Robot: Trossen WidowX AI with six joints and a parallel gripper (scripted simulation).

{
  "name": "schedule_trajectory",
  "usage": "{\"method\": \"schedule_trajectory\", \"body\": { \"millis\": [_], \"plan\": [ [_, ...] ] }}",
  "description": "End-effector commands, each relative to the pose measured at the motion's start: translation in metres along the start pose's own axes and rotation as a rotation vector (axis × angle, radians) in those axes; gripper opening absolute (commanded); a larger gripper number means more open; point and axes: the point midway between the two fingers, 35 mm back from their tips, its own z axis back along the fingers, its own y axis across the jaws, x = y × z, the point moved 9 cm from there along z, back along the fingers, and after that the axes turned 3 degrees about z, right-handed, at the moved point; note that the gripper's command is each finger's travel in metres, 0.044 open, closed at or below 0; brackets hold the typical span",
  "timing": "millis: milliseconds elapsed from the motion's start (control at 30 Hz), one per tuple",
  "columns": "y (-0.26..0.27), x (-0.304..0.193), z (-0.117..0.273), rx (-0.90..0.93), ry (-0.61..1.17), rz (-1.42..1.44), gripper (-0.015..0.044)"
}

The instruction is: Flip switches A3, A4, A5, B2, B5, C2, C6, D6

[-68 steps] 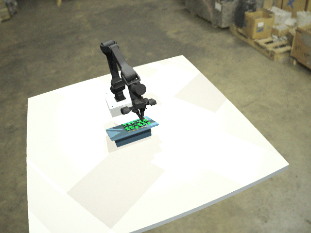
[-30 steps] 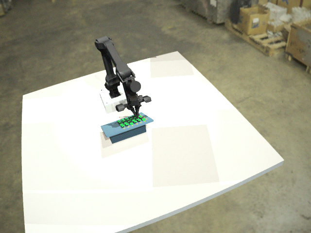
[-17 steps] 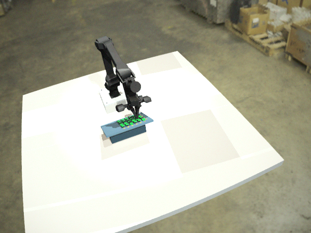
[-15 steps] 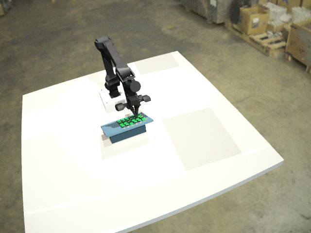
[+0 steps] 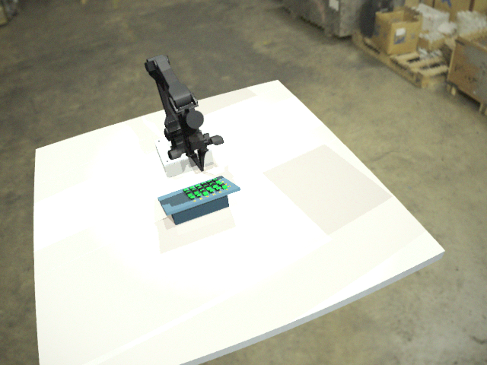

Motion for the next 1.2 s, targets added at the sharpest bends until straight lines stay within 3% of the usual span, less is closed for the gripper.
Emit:
{"method": "schedule_trajectory", "body": {
  "millis": [0,167,300,1167],
  "plan": [
    [-0.034,-0.016,0.002,-0.005,0.002,-0.007,0.0],
    [-0.039,-0.019,-0.001,-0.006,-0.001,-0.006,0.0],
    [-0.039,-0.022,-0.033,-0.008,-0.026,-0.006,0.0],
    [-0.039,-0.022,-0.043,-0.008,-0.026,-0.006,0.0]
  ]
}}
